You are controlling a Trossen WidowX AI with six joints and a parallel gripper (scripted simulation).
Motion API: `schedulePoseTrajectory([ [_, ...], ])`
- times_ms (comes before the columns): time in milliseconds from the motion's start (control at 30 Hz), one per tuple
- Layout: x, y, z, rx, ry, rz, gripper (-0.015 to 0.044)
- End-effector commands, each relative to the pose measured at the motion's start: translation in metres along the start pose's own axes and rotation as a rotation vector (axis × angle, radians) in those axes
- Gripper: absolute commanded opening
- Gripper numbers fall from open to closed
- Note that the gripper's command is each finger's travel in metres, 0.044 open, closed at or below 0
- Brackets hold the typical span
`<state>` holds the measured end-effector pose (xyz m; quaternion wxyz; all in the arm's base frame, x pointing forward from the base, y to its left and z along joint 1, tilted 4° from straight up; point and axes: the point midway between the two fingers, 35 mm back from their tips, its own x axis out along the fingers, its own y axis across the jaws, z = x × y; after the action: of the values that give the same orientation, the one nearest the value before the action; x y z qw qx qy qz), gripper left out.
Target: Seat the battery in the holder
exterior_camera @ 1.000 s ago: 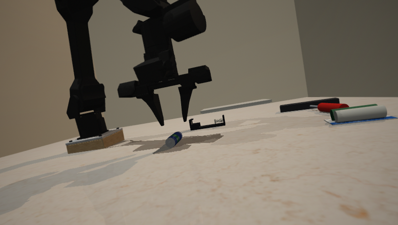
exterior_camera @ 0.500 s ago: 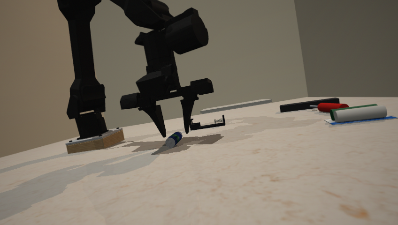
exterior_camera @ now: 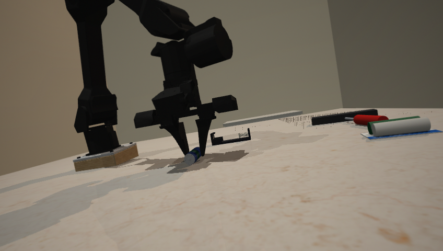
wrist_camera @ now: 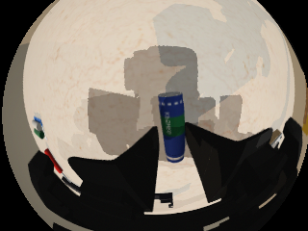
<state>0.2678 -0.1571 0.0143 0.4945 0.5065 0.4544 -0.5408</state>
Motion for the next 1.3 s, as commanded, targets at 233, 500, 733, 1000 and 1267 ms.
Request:
schedulePoseTrajectory([
  [233, 0.003, -0.002, 0.000, -0.004, 0.001, -0.010, 0.0062],
  [500, -0.045, -0.001, 0.000, -0.004, 0.001, -0.010, 0.0062],
  [733, -0.048, 0.002, -0.005, -0.046, 0.001, -0.008, 0.0062],
  [1000, -0.056, 0.028, -0.053, -0.507, 0.008, -0.001, 0.0062],
  [1267, -0.068, 0.048, -0.115, -1.053, 0.019, 0.008, 0.0062],
])
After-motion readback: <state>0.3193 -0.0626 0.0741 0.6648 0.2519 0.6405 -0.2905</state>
